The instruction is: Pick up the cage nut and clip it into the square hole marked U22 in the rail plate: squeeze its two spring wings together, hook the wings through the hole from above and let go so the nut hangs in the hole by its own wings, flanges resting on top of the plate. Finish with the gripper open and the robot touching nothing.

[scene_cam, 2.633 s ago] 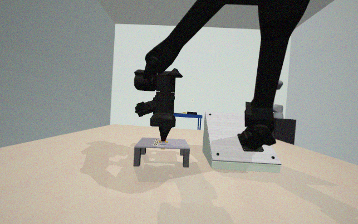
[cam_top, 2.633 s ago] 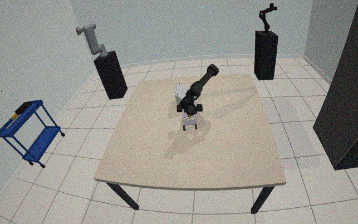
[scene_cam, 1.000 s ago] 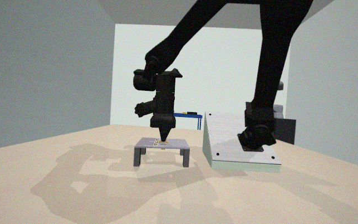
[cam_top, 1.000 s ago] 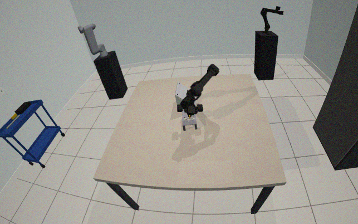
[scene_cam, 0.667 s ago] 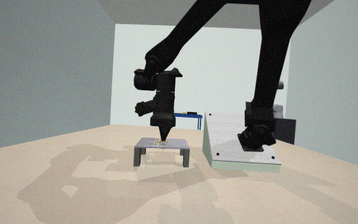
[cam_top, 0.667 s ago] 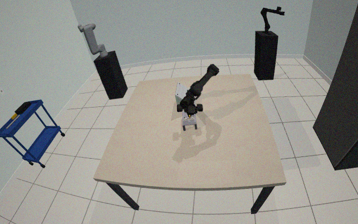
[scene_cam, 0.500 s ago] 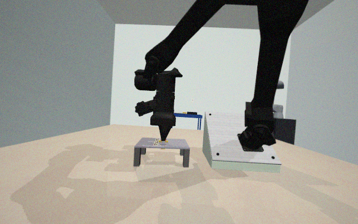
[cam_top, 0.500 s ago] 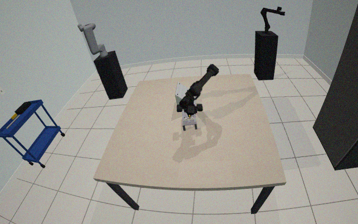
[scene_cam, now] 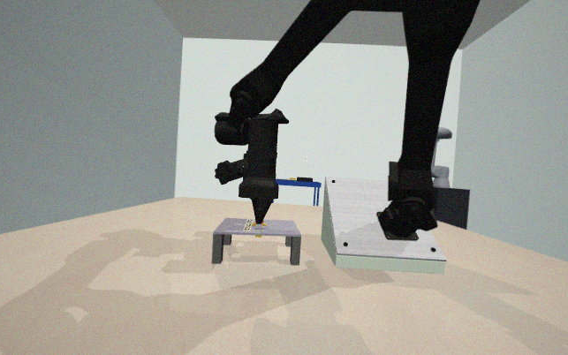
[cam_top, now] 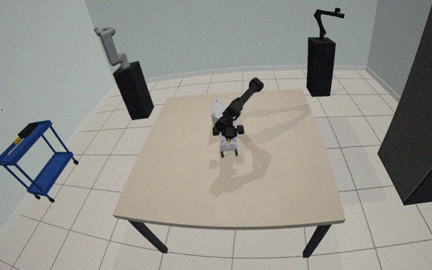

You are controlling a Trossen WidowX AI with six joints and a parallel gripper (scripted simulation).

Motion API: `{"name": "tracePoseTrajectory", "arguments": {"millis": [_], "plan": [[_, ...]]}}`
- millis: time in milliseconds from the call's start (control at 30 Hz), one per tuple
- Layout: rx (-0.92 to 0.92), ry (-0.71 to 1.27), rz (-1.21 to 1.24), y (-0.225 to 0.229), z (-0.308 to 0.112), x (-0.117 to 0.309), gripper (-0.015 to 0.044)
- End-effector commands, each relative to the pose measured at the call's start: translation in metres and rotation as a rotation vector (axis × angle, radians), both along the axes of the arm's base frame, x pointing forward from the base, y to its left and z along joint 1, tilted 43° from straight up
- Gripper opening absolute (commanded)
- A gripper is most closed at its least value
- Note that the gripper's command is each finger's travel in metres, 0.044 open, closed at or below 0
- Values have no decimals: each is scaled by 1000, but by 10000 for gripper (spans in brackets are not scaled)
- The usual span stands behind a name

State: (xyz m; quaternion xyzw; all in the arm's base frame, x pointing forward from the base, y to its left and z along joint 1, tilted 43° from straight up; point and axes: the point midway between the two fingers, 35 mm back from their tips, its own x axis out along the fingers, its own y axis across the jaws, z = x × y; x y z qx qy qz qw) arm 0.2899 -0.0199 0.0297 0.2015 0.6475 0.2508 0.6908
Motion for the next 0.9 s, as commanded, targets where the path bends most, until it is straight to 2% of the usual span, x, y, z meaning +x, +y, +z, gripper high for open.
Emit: {"name": "tracePoseTrajectory", "arguments": {"millis": [0,867], "plan": [[8,1,3,1,-1,0,23],[25,2,5,1,-1,0,23]]}}
